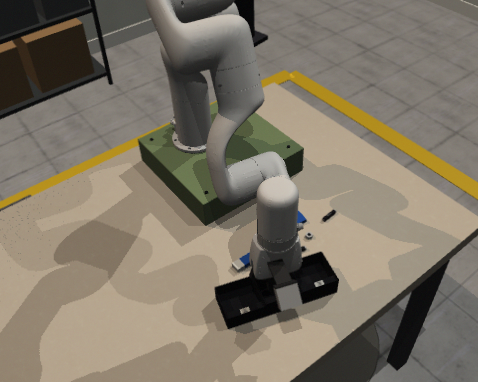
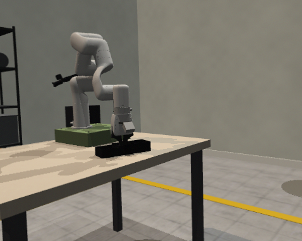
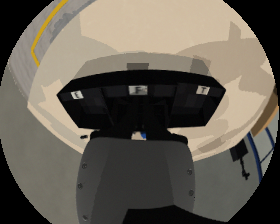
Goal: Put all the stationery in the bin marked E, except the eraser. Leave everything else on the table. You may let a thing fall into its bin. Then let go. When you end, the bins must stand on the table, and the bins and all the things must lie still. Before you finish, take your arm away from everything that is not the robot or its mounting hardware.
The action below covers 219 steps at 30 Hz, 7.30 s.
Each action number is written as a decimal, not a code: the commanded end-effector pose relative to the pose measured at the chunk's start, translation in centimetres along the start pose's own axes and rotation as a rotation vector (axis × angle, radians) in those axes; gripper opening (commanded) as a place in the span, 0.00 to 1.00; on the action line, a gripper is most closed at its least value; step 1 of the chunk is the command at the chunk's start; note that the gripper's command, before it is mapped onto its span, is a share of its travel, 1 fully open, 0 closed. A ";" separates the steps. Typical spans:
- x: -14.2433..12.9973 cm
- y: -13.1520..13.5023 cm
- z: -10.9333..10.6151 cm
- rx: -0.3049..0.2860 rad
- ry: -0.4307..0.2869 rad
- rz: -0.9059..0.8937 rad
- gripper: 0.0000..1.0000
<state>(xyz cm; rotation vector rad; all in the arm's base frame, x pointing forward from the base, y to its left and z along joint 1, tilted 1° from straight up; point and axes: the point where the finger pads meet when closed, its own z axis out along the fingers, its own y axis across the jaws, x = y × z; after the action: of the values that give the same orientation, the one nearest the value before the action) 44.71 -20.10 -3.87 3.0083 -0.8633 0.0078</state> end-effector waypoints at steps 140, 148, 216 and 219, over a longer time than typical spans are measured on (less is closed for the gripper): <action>-0.4 -8.4 -0.2 0.001 0.004 0.000 0.07; -0.4 -8.4 -0.6 0.001 0.004 0.000 0.07; -1.8 -8.6 -17.6 0.001 0.005 -0.100 0.56; -3.2 -8.8 -16.7 0.001 0.004 -0.200 0.56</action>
<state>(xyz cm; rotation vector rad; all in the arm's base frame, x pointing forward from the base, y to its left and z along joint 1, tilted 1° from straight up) 47.77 -11.76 13.63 3.0368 -0.7461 0.0006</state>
